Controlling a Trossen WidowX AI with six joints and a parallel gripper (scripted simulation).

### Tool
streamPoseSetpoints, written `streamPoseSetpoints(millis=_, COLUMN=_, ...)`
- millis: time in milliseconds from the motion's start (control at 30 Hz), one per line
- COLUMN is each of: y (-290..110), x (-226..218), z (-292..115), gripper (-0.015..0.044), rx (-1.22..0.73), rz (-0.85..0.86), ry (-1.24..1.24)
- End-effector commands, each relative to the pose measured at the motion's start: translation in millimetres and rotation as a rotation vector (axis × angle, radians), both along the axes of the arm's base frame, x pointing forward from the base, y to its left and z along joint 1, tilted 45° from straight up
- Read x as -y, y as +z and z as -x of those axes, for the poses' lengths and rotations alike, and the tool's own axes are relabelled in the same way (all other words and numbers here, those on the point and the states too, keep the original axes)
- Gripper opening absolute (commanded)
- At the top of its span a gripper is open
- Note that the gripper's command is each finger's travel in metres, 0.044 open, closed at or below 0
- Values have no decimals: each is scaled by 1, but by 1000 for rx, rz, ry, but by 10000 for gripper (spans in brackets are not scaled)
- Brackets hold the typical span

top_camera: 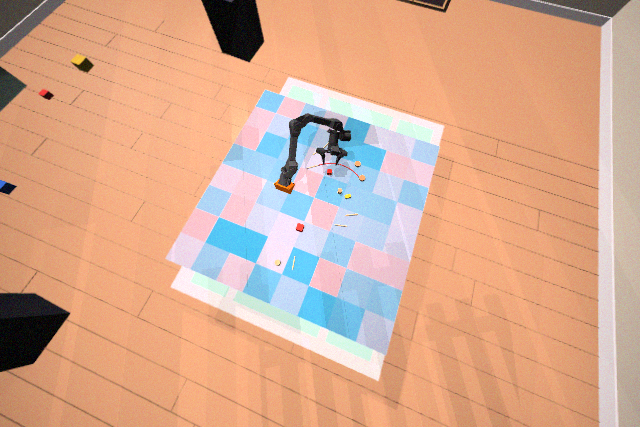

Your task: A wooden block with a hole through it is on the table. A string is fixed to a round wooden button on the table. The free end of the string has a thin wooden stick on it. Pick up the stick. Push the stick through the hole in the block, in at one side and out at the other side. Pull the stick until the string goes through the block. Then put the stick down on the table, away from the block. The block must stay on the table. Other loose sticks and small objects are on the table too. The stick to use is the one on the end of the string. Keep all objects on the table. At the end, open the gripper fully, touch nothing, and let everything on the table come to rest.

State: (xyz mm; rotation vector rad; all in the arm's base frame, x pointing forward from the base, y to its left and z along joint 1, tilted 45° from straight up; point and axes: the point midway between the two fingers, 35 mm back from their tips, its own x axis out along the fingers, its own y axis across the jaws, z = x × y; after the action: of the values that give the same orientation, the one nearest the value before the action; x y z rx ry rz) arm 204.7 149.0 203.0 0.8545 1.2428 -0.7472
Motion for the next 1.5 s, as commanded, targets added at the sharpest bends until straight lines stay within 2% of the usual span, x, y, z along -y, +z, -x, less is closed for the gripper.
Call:
streamPoseSetpoints(millis=0, y=-10, x=3, z=0, gripper=440, rx=-66, rz=-13, ry=364)
streamPoseSetpoints(millis=333, y=-26, x=10, z=-1, gripper=440, rx=-61, rz=-112, ry=1189)
streamPoseSetpoints(millis=700, y=-32, x=13, z=-2, gripper=440, rx=85, rz=-184, ry=1685)
streamPoseSetpoints(millis=1067, y=-35, x=17, z=-6, gripper=440, rx=352, rz=-196, ry=2148)
streamPoseSetpoints(millis=1467, y=-36, x=22, z=-10, gripper=440, rx=747, rz=-59, ry=2606)
